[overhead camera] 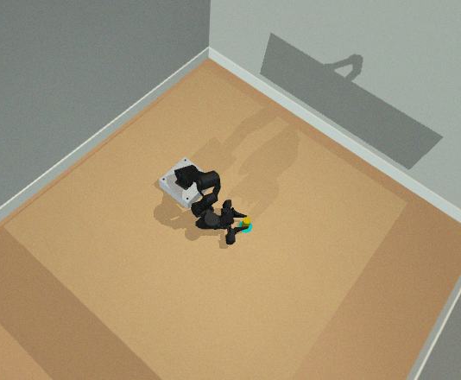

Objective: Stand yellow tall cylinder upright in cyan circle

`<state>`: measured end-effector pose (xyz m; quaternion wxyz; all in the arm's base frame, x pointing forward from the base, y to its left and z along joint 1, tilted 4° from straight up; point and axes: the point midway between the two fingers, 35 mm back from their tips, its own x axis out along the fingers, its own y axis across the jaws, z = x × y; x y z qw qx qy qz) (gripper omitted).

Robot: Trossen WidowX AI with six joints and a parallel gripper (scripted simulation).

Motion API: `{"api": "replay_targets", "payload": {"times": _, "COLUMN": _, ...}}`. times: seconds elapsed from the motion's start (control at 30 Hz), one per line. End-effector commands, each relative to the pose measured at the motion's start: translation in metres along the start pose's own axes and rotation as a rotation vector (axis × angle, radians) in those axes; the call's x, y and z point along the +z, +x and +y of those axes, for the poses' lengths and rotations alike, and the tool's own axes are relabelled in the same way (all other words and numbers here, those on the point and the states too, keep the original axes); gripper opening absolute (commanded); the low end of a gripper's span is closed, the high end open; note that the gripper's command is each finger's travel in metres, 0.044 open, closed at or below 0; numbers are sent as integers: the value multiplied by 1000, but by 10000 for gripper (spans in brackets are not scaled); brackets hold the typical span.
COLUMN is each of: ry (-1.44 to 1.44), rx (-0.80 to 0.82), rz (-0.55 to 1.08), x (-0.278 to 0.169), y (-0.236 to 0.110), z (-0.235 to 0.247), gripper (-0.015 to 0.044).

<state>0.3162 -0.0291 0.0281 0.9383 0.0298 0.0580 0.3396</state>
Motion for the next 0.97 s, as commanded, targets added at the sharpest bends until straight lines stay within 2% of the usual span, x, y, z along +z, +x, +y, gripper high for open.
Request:
{"api": "replay_targets", "payload": {"times": 0.0, "ry": -9, "rx": -3, "rz": 0, "x": 0, "y": 0, "z": -1, "gripper": 315}}
{"api": "replay_targets", "payload": {"times": 0.1, "ry": -9, "rx": -3, "rz": 0, "x": 0, "y": 0, "z": -1, "gripper": 394}}
{"api": "replay_targets", "payload": {"times": 0.13, "ry": -9, "rx": -3, "rz": 0, "x": 0, "y": 0, "z": -1, "gripper": 400}}
{"api": "replay_targets", "payload": {"times": 0.3, "ry": -13, "rx": -4, "rz": -4, "x": 4, "y": 0, "z": -1, "gripper": 400}}
{"api": "replay_targets", "payload": {"times": 0.77, "ry": -105, "rx": -21, "rz": -77, "x": 74, "y": -14, "z": 13, "gripper": 400}}
{"api": "replay_targets", "payload": {"times": 0.93, "ry": -100, "rx": -31, "rz": -74, "x": 77, "y": -12, "z": 9, "gripper": 400}}
